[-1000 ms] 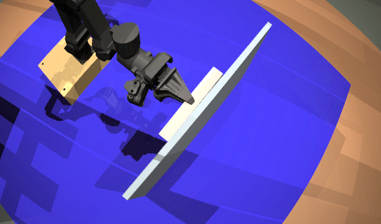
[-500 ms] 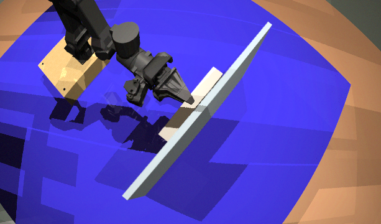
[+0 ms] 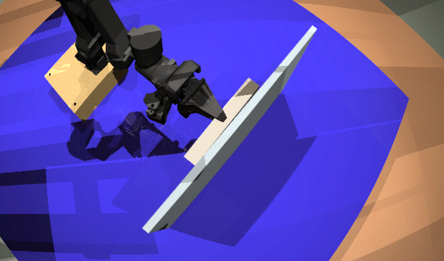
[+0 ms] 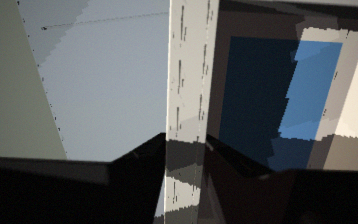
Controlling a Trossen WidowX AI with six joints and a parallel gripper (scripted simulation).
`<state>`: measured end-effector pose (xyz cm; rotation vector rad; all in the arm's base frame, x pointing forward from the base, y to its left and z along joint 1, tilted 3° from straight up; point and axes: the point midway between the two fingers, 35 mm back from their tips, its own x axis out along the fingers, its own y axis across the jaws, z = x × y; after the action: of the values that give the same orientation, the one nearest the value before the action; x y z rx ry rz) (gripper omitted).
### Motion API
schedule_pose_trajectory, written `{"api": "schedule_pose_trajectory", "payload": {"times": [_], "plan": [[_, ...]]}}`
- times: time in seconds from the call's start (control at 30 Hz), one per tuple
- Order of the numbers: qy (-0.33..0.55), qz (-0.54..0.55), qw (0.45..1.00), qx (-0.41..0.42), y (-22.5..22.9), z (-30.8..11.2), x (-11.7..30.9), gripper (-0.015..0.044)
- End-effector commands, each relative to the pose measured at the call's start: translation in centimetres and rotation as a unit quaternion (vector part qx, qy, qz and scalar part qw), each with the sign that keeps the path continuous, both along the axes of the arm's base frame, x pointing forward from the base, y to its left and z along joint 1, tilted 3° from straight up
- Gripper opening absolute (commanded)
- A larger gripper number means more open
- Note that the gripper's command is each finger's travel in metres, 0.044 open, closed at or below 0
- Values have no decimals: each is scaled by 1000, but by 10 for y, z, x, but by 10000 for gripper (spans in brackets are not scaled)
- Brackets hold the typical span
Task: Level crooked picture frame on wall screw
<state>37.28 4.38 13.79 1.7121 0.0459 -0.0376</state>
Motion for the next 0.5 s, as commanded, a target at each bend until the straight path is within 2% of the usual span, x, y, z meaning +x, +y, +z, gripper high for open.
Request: {"api": "schedule_pose_trajectory", "payload": {"times": [0.0,0.47], "plan": [[-11,1,1000,1,0,7,1,0],[-11,1,1000,1,1,5,0,0]]}}
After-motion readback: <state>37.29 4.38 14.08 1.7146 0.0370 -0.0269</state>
